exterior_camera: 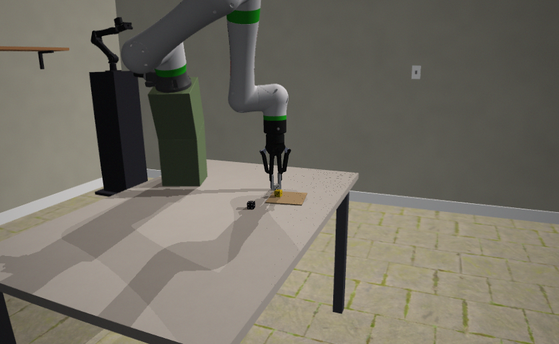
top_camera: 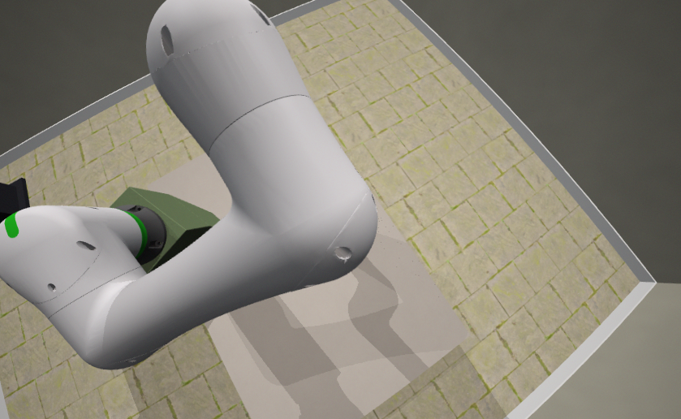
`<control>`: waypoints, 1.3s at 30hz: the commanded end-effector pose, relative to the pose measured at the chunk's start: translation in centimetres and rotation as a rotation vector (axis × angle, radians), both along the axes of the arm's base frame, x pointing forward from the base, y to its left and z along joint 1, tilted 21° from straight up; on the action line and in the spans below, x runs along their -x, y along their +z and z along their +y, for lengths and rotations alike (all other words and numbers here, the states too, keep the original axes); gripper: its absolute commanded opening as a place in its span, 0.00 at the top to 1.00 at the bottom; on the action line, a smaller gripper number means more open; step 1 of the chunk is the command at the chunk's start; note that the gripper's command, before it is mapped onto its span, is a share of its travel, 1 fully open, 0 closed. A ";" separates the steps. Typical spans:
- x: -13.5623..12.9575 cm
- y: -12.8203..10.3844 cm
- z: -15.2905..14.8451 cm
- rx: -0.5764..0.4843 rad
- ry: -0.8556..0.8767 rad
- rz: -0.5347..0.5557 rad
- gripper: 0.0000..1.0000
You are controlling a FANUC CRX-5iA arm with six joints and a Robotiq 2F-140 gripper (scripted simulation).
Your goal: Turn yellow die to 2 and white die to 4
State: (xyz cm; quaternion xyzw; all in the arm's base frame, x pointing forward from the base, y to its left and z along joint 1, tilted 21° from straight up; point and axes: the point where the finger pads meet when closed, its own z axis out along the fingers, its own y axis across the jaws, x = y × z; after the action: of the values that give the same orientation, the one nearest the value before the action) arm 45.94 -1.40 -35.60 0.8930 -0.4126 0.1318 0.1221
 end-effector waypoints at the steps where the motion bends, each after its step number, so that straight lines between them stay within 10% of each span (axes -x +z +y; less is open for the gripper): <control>1: 0.0 0.0 0.0 0.000 0.000 0.000 0.87; 28: 0.0 0.2 0.1 0.000 0.000 0.000 0.87; 39: 1.0 6.9 2.4 0.000 0.000 0.000 0.87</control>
State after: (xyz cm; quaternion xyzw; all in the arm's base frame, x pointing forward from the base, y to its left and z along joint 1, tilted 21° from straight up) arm 45.23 0.32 -30.82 0.8933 -0.4123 0.1344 0.1181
